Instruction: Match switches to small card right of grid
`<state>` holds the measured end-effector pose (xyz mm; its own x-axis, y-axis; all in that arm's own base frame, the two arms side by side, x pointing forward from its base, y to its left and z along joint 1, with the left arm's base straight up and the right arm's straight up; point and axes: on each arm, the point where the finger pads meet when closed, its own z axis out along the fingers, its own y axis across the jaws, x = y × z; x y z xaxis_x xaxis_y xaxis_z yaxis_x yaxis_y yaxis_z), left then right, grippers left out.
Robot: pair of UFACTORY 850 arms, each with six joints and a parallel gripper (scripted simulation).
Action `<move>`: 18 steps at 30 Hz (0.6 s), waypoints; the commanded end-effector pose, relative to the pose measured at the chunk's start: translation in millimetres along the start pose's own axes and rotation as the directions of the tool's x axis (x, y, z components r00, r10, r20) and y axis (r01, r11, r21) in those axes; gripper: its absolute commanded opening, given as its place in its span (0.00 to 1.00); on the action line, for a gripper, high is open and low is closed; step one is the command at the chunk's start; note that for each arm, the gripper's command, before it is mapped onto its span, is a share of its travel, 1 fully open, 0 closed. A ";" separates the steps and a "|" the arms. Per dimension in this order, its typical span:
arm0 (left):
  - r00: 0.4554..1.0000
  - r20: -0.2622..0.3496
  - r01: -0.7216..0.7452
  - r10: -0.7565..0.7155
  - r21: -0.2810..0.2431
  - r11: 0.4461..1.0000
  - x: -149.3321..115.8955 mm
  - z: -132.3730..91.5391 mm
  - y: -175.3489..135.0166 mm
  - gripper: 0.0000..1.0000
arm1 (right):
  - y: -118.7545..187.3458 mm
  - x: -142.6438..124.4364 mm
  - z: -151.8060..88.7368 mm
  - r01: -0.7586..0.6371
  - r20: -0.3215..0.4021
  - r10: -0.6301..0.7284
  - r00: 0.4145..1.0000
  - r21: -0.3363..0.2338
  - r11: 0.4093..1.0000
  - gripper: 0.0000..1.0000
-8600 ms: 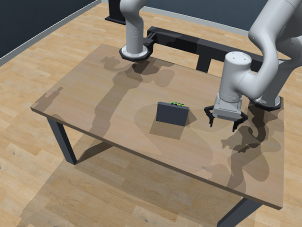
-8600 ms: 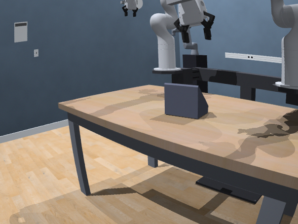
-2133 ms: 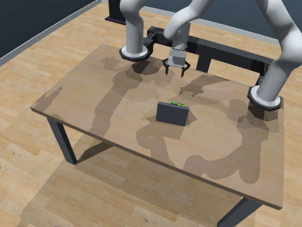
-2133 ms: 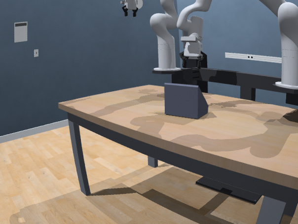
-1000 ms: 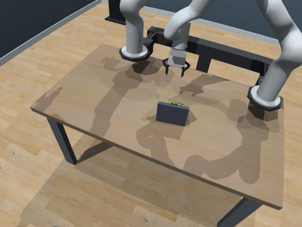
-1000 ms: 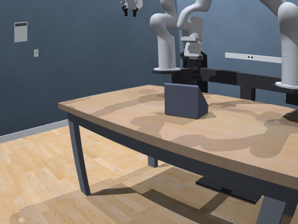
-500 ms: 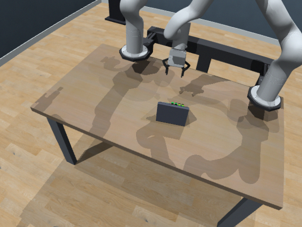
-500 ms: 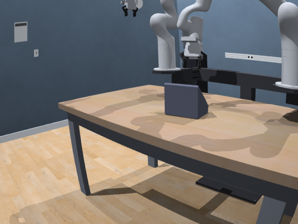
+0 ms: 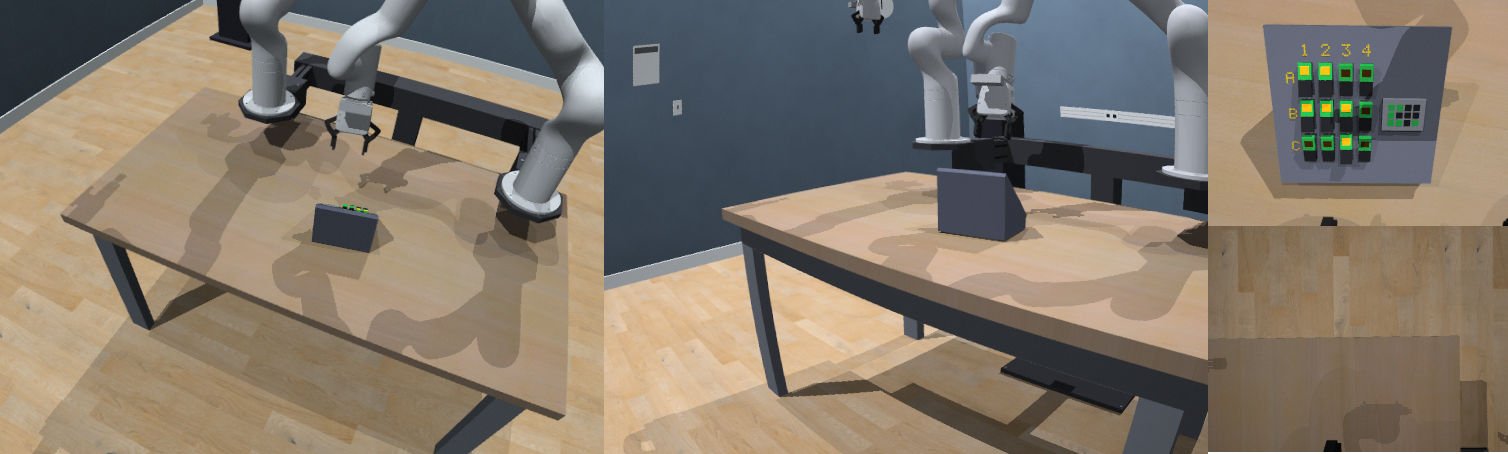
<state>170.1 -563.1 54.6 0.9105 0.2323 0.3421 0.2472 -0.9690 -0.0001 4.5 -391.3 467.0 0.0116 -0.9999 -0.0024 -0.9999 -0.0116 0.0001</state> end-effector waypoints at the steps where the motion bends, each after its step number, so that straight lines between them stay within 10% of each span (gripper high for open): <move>1: 1.000 0.000 0.001 -0.001 -0.002 1.000 0.2 -0.8 0.8 1.00 | 0.0 0.5 -1.0 0.000 -0.002 0.000 1.000 0.000 1.000 1.00; 10: 1.000 0.000 0.001 -0.001 -0.002 1.000 0.2 0.1 1.5 1.00 | 0.0 0.5 -1.0 0.000 -0.002 0.000 1.000 0.000 1.000 1.00; 18: 1.000 0.000 0.001 -0.001 -0.002 1.000 -0.9 76.3 51.9 1.00 | 0.0 0.5 -1.0 0.000 -0.002 0.000 1.000 0.000 1.000 1.00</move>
